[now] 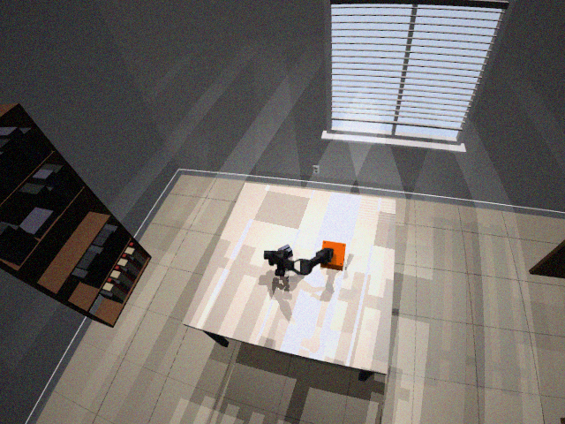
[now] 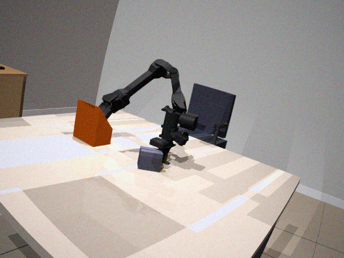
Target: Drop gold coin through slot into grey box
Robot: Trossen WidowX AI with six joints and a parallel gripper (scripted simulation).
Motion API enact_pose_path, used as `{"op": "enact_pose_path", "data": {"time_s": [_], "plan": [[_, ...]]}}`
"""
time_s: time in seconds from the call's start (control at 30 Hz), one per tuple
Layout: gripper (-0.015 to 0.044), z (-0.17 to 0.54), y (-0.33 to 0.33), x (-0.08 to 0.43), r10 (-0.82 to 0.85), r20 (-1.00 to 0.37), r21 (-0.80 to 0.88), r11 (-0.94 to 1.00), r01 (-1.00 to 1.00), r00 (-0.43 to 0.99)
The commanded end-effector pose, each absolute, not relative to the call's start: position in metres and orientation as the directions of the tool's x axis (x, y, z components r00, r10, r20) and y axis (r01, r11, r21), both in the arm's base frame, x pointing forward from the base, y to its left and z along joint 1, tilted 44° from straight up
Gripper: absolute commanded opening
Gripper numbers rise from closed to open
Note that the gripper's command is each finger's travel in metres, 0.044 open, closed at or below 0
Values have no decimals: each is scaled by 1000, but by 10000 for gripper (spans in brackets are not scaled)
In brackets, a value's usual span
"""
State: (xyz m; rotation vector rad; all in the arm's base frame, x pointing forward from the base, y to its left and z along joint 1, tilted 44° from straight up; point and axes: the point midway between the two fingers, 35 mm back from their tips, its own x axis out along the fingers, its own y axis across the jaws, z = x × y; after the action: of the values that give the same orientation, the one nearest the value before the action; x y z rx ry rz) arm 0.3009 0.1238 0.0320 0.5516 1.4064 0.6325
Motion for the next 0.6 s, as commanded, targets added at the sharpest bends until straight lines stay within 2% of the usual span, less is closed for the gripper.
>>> {"op": "enact_pose_path", "data": {"time_s": [0.0,0.57], "plan": [[0,33,119,305,681,-728,677,733,-76,78],[0,56,93,306,673,-736,668,740,-76,77]]}}
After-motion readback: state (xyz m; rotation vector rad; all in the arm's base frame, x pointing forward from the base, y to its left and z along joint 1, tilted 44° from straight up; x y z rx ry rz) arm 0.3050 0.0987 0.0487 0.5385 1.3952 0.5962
